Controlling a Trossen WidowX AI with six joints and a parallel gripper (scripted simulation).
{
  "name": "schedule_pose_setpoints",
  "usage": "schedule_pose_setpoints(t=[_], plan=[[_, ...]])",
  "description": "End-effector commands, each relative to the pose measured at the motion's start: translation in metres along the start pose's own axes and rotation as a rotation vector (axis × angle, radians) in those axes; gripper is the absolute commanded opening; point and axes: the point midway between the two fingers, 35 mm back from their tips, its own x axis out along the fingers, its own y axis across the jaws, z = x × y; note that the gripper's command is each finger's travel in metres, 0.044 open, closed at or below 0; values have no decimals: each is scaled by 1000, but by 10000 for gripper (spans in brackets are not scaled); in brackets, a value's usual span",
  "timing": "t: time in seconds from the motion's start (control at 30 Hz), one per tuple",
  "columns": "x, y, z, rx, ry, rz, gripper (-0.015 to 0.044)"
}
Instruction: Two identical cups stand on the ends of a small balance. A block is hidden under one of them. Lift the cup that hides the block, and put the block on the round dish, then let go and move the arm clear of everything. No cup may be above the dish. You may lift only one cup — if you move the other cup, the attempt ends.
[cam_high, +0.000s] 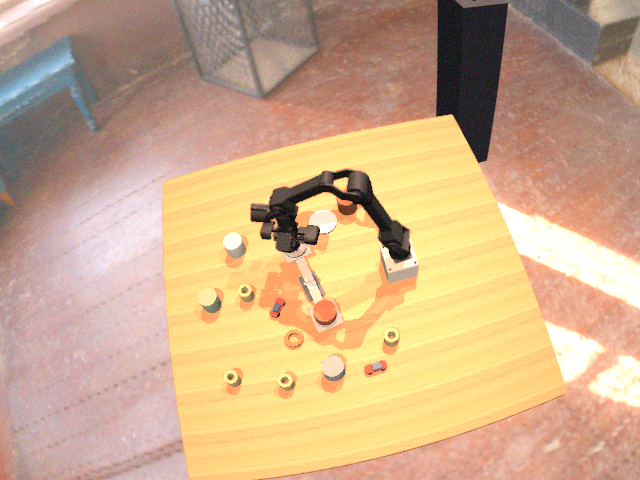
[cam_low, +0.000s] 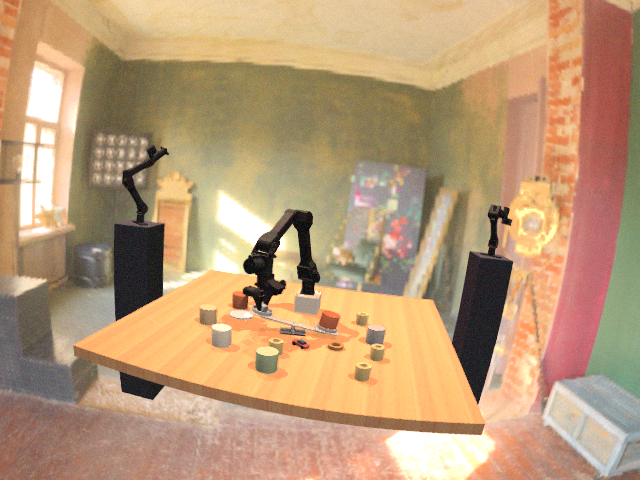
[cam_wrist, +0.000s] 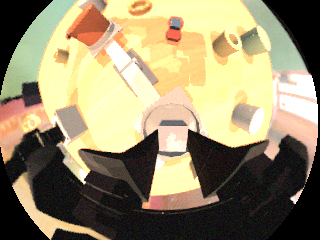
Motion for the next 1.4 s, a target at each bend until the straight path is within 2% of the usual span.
schedule_pose_setpoints(t=[0.0,0.1,0.23,0.77,1.03,1.37], plan=[[1,1,0,-3,2,2,128],[1,1,0,-3,2,2,108],[-7,0,0,-3,2,2,3],[-93,0,0,-3,2,2,0],[-89,1,-7,-3,2,4,0],[-58,9,-57,0,3,11,0]])
